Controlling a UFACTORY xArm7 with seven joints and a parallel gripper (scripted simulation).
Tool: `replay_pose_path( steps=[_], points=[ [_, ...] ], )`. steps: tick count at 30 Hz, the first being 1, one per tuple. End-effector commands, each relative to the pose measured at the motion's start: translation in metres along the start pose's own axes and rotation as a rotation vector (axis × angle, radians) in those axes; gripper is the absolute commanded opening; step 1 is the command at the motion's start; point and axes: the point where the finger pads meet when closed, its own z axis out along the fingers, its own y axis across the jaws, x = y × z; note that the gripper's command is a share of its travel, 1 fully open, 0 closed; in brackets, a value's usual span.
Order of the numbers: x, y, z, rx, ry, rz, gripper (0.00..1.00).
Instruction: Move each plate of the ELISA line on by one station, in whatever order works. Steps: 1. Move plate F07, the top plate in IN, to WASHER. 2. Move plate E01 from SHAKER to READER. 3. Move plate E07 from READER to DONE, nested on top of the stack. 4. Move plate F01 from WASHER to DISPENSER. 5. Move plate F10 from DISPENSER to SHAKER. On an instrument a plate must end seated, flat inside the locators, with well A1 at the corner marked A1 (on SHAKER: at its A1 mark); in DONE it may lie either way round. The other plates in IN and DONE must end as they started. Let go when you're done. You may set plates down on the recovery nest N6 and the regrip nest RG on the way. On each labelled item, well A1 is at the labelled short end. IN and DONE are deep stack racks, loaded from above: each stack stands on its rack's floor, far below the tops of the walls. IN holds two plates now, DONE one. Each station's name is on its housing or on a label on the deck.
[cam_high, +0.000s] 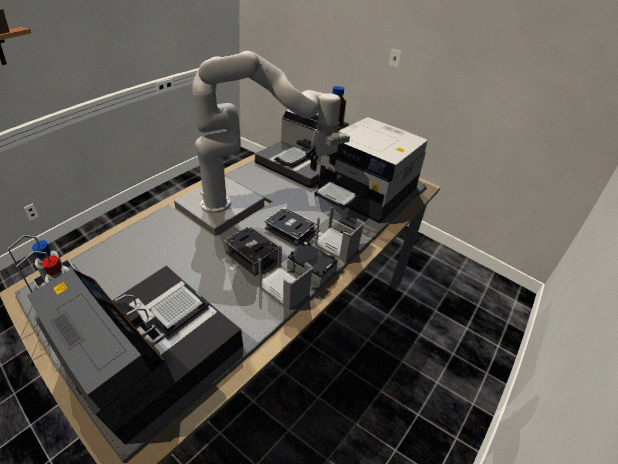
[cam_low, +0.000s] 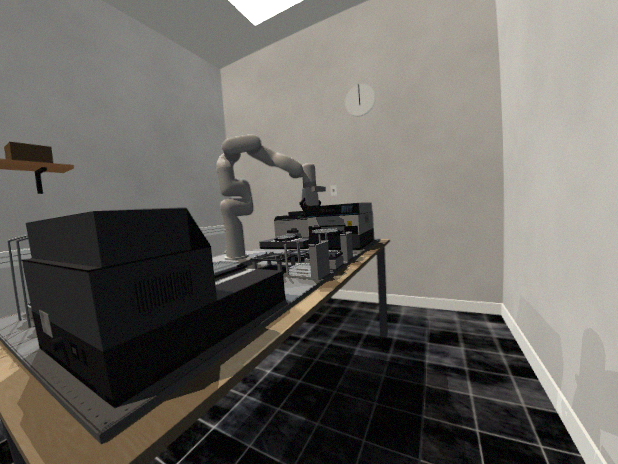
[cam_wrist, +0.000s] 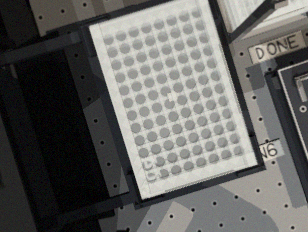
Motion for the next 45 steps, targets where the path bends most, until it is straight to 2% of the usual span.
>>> replay_pose_path(
  steps=[1, 8, 12, 28, 34, 45],
  points=[
    [-0.011, 0.003, -0.002, 0.012, 0.005, 0.009, 1.0],
    [-0.029, 0.008, -0.002, 0.012, 0.004, 0.009, 1.0],
    [-0.042, 0.011, -0.002, 0.012, 0.003, 0.166, 1.0],
    [-0.084, 0.022, -0.002, 0.013, 0.003, 0.166, 1.0],
    [-0.096, 0.025, -0.001, 0.013, 0.002, 0.323, 1.0],
    [-0.132, 0.034, -0.001, 0.013, 0.002, 0.323, 1.0]
  ],
)
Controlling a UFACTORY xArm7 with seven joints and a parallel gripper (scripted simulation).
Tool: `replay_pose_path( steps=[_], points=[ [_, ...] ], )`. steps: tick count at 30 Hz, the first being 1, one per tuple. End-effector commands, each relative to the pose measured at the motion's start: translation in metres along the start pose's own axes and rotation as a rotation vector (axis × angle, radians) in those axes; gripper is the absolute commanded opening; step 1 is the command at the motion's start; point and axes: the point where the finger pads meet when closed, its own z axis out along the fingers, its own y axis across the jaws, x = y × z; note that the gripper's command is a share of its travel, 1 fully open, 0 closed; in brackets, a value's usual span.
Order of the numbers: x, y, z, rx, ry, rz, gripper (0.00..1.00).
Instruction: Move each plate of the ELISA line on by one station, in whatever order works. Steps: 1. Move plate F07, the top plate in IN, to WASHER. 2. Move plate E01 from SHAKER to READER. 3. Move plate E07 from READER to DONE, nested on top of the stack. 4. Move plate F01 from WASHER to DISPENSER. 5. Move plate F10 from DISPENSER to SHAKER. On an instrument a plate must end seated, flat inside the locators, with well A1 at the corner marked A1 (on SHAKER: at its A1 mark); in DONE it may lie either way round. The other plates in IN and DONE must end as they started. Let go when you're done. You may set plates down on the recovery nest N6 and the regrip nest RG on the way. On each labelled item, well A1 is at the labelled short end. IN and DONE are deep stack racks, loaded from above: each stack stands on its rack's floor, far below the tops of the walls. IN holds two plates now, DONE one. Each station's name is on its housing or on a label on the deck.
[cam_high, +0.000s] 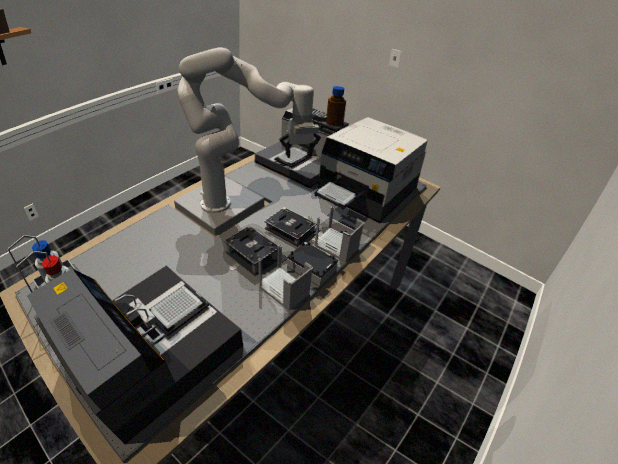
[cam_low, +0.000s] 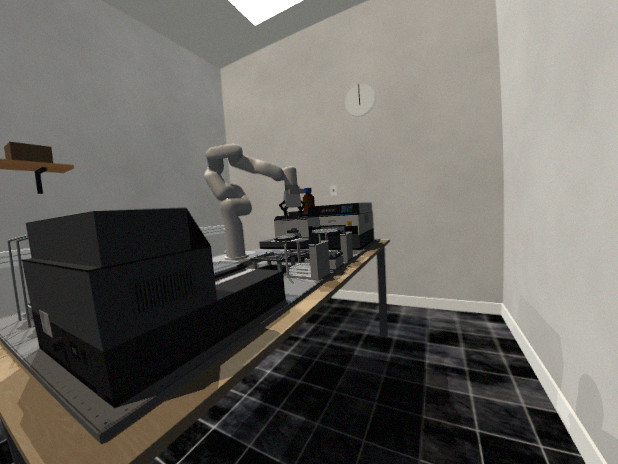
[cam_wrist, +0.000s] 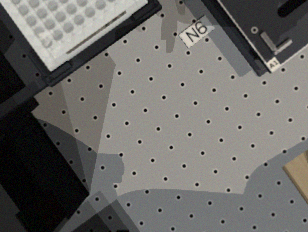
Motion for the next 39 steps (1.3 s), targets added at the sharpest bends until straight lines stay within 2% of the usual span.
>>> replay_pose_path(
  steps=[1, 5, 9, 24, 28, 39],
  points=[
    [-0.013, 0.008, -0.002, 0.005, 0.001, 0.002, 1.0],
    [-0.016, 0.01, -0.002, 0.005, 0.001, 0.002, 1.0],
    [-0.027, 0.017, -0.002, 0.005, 0.0, 0.159, 1.0],
    [-0.063, 0.04, -0.002, 0.005, 0.0, 0.159, 1.0],
    [-0.074, 0.047, -0.002, 0.004, -0.001, 0.316, 1.0],
    [-0.099, 0.063, -0.001, 0.004, -0.001, 0.316, 1.0]
  ],
)
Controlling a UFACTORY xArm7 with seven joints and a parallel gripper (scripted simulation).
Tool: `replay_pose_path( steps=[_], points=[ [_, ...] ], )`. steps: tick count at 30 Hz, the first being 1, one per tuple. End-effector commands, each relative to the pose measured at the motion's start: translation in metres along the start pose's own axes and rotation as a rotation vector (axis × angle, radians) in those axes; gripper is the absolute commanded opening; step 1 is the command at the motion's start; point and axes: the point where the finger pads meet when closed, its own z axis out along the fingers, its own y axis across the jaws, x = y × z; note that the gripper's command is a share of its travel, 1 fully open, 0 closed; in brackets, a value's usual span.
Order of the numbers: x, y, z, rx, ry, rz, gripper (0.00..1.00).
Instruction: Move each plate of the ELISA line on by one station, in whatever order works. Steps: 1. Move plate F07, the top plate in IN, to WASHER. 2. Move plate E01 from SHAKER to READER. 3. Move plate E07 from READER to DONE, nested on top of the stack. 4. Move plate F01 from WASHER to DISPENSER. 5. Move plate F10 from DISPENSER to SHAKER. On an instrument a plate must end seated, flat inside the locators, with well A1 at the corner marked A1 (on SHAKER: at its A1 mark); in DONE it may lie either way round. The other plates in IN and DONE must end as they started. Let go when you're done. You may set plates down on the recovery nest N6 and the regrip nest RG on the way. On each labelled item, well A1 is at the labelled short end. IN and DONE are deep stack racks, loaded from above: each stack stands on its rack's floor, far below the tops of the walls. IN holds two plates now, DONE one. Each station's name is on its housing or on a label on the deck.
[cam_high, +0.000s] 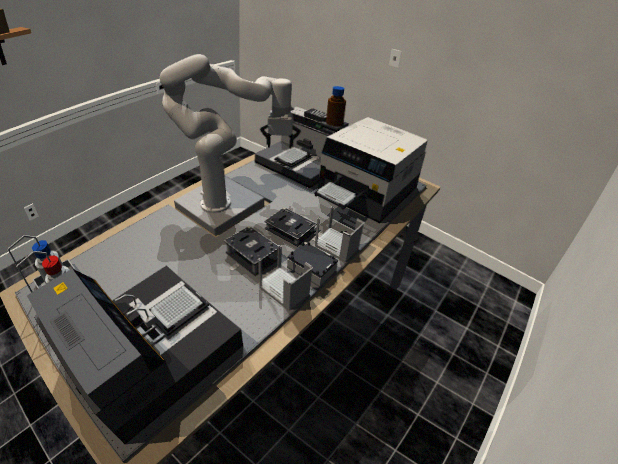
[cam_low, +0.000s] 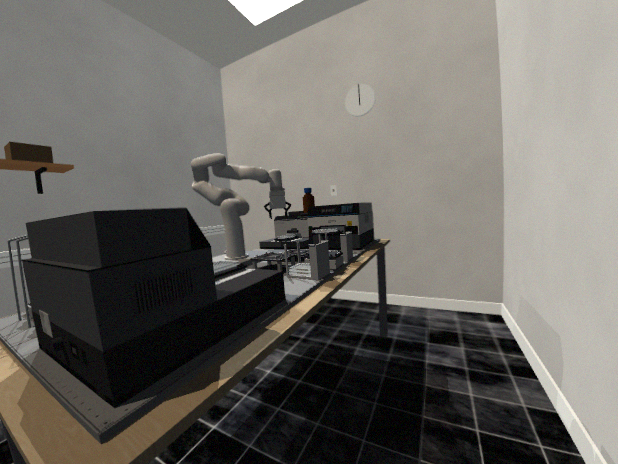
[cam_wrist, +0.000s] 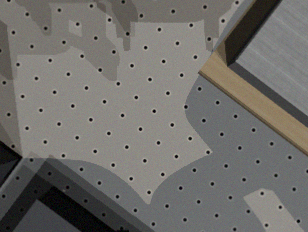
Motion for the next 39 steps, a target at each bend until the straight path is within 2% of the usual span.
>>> replay_pose_path(
  steps=[1, 5, 9, 23, 27, 39],
  points=[
    [-0.006, 0.007, -0.001, 0.003, -0.001, 0.005, 1.0],
    [-0.012, 0.014, -0.001, 0.003, -0.001, 0.005, 1.0],
    [-0.023, 0.022, -0.001, 0.003, -0.002, 0.162, 1.0],
    [-0.053, 0.045, -0.001, 0.003, -0.002, 0.162, 1.0],
    [-0.064, 0.037, -0.001, 0.003, -0.002, 0.319, 1.0],
    [-0.091, 0.018, -0.002, 0.003, -0.002, 0.319, 1.0]
  ],
)
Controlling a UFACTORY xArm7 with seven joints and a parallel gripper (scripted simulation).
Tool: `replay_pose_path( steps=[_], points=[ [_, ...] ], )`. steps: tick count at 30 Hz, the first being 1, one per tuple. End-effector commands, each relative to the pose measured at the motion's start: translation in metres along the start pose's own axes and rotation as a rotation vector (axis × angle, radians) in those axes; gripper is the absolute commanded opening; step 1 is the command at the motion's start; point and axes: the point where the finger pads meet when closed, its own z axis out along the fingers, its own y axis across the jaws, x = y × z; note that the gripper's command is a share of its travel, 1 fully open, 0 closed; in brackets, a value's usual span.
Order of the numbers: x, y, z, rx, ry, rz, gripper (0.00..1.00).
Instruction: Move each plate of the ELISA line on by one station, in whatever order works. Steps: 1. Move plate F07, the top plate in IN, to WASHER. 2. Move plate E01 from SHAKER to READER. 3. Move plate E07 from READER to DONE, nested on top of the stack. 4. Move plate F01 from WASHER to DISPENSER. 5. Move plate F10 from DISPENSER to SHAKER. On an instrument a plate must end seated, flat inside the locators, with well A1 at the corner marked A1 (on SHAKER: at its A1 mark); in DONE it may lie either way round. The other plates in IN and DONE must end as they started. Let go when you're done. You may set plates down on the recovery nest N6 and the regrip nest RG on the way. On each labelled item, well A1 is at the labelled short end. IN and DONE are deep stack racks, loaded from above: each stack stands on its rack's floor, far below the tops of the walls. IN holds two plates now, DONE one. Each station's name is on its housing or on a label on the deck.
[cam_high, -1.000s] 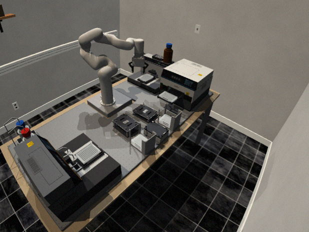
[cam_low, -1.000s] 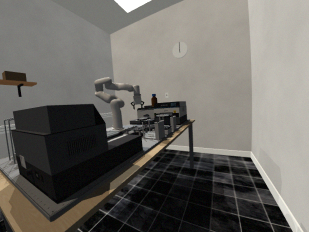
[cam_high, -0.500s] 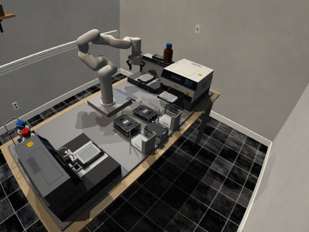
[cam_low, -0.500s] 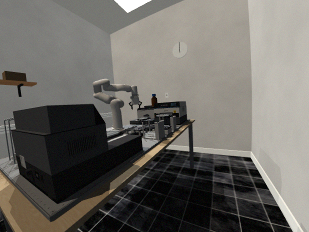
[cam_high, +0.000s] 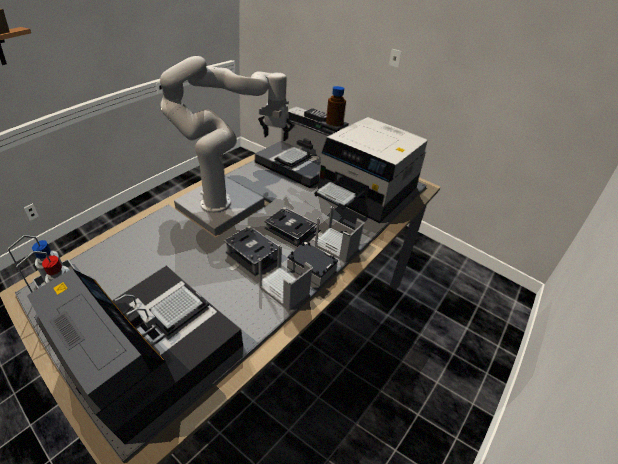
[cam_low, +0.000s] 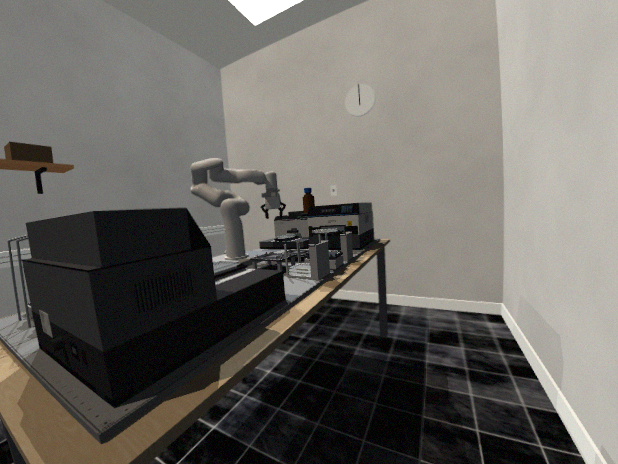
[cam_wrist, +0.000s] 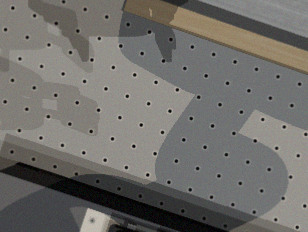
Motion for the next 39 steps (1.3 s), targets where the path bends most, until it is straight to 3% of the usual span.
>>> replay_pose_path(
  steps=[1, 4, 8, 24, 30, 39],
  points=[
    [-0.015, -0.005, -0.001, 0.001, -0.001, 0.002, 1.0],
    [-0.021, -0.007, -0.001, 0.001, -0.001, 0.003, 1.0],
    [-0.033, -0.011, -0.001, 0.001, -0.001, 0.159, 1.0],
    [-0.074, -0.023, -0.001, 0.001, -0.001, 0.16, 1.0],
    [-0.087, -0.027, -0.001, 0.001, -0.001, 0.317, 1.0],
    [-0.115, -0.036, -0.001, 0.001, -0.001, 0.317, 1.0]
  ],
)
